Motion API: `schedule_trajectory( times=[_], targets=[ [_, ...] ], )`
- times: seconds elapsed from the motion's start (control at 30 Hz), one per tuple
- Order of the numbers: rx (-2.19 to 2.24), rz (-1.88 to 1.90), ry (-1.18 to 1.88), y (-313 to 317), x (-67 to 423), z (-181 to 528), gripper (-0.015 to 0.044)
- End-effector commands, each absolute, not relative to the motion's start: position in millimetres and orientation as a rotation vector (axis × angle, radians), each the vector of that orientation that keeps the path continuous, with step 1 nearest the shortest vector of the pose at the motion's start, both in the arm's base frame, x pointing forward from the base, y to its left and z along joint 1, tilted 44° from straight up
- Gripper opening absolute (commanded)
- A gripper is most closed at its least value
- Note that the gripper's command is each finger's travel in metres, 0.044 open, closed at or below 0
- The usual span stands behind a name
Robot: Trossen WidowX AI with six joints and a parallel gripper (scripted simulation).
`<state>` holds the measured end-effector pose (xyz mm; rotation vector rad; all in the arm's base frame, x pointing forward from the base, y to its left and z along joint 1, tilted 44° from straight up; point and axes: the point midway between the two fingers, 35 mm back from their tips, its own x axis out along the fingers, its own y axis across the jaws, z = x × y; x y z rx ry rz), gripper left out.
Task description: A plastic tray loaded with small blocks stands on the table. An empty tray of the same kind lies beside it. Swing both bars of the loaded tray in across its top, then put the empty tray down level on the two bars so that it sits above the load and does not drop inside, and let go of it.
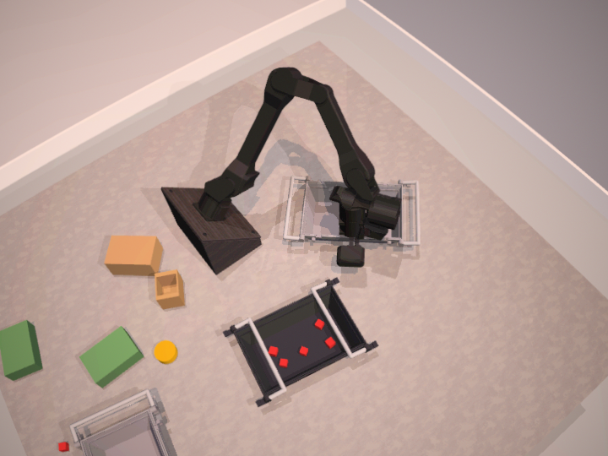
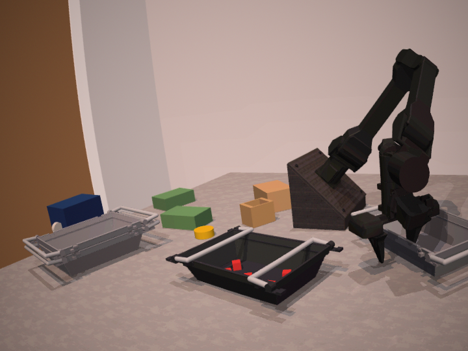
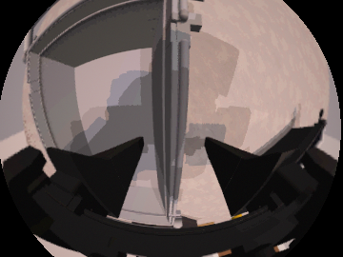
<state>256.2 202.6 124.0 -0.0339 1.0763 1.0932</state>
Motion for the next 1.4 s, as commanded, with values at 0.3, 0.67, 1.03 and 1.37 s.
schedule_trajectory(
  times=[0.3, 0.67, 1.03, 1.37],
  targets=[
    [-0.033, 1.087, 1.081, 202, 256, 123, 0.0201],
    [-0.033, 1.087, 1.081, 202, 256, 123, 0.0128],
    [-0.033, 1.087, 1.081, 202, 256, 123, 0.0055],
    [-0.037, 1.085, 1.083, 189, 258, 135, 0.0000]
  ],
)
